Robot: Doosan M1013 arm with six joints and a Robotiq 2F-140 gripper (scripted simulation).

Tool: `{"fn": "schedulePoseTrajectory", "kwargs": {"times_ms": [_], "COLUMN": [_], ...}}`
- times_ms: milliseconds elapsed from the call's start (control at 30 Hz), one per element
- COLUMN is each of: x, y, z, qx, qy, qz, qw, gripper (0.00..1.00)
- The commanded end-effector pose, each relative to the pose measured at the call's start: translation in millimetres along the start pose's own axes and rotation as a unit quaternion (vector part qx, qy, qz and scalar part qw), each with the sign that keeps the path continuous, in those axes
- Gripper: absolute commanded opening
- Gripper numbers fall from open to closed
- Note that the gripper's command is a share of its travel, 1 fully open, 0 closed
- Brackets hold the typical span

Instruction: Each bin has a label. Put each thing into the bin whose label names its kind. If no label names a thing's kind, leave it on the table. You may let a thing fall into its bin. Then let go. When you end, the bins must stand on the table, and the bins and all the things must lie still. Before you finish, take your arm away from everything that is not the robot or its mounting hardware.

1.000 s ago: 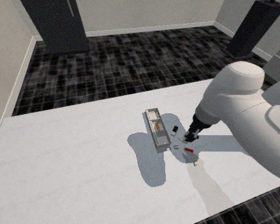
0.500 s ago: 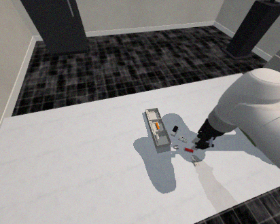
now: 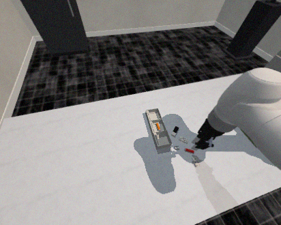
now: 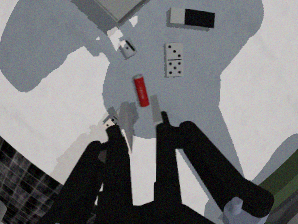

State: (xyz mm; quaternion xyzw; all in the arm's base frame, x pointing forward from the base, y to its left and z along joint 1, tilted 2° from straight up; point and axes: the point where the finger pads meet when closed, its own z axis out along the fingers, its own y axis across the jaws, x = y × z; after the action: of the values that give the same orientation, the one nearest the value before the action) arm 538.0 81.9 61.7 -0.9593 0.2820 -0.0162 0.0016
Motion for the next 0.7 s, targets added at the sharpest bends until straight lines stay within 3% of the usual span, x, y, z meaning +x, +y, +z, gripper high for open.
{"fn": "schedulePoseTrajectory", "kwargs": {"times_ms": [0, 200, 667], "x": [0, 0, 1], "y": [0, 0, 0], "z": [0, 0, 48], "qx": [0.0, 0.0, 0.0], "qy": [0.0, 0.0, 0.0], "qz": [0.0, 0.0, 0.0], "qw": [1.0, 1.0, 1.0], "gripper": [0.17, 0.17, 0.17]}}
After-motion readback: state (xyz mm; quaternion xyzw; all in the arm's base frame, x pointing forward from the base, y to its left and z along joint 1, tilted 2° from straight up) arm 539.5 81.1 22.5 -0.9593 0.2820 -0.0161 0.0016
